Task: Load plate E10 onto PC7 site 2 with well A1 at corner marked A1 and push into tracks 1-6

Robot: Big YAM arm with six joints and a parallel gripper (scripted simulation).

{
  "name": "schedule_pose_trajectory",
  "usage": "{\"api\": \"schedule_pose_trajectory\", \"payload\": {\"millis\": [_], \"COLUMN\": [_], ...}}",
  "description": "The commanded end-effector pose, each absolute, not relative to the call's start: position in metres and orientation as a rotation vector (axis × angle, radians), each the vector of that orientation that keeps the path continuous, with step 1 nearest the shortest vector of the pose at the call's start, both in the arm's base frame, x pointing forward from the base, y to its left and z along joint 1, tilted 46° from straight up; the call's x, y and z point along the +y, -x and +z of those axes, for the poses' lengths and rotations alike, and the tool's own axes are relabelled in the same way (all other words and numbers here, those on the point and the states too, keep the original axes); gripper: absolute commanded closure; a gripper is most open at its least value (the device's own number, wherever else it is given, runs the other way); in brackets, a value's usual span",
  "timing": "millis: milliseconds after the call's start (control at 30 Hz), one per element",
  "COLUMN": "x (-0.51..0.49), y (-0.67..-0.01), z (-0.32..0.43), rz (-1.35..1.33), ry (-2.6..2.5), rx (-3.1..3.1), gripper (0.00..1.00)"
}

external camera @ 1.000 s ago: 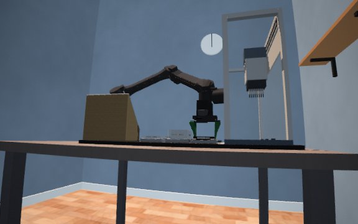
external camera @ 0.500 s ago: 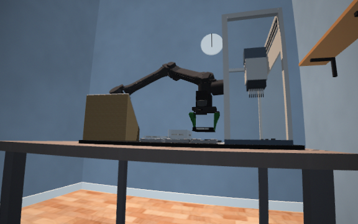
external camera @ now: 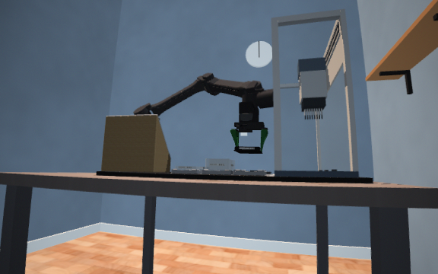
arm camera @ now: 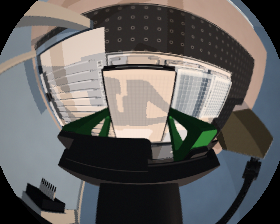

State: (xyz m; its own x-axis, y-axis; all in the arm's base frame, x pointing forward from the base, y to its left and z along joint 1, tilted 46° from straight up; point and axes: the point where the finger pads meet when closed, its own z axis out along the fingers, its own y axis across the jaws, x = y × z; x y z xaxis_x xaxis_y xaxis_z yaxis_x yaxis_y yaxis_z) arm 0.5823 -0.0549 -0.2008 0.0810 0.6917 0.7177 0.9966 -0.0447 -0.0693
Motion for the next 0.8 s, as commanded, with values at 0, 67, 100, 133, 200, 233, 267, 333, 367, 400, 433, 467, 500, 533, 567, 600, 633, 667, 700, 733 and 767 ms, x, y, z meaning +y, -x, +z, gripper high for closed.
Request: {"api": "schedule_pose_trajectory", "payload": {"millis": [0,67,100,133,200,233,267,333,367,400,433,467,500,533,567,600,633,667,700,733,767], "x": [-0.095,-0.095,-0.095,-0.095,-0.076,-0.076,-0.067,-0.054,-0.051,-0.048,-0.045,-0.043,-0.04,-0.04,-0.04,-0.039,-0.042,-0.041,-0.037,-0.028,-0.023], "y": [-0.614,-0.614,-0.613,-0.613,-0.603,-0.603,-0.598,-0.599,-0.598,-0.597,-0.596,-0.595,-0.593,-0.593,-0.593,-0.592,-0.59,-0.589,-0.588,-0.587,-0.586], "z": [-0.162,-0.162,-0.163,-0.163,-0.18,-0.18,-0.17,-0.165,-0.163,-0.16,-0.157,-0.155,-0.152,-0.152,-0.152,-0.15,-0.147,-0.144,-0.141,-0.139,-0.136], "rz": [-0.775,-0.773,-0.772,-0.772,-0.739,-0.739,-0.713,-0.722,-0.723,-0.723,-0.723,-0.723,-0.723,-0.723,-0.723,-0.722,-0.728,-0.729,-0.728,-0.724,-0.723], "ry": [1.843,1.846,1.846,1.846,1.824,1.824,1.845,1.834,1.834,1.834,1.833,1.833,1.833,1.833,1.833,1.836,1.846,1.848,1.846,1.835,1.832], "rx": [-1.713,-1.708,-1.706,-1.706,-1.694,-1.694,-1.651,-1.672,-1.672,-1.672,-1.671,-1.671,-1.671,-1.671,-1.671,-1.67,-1.66,-1.658,-1.66,-1.668,-1.67], "gripper": [1.0,1.0,1.0,1.0,1.0,1.0,1.0,1.0,1.0,1.0,1.0,1.0,1.0,1.0,1.0,1.0,1.0,1.0,1.0,1.0,1.0]}}
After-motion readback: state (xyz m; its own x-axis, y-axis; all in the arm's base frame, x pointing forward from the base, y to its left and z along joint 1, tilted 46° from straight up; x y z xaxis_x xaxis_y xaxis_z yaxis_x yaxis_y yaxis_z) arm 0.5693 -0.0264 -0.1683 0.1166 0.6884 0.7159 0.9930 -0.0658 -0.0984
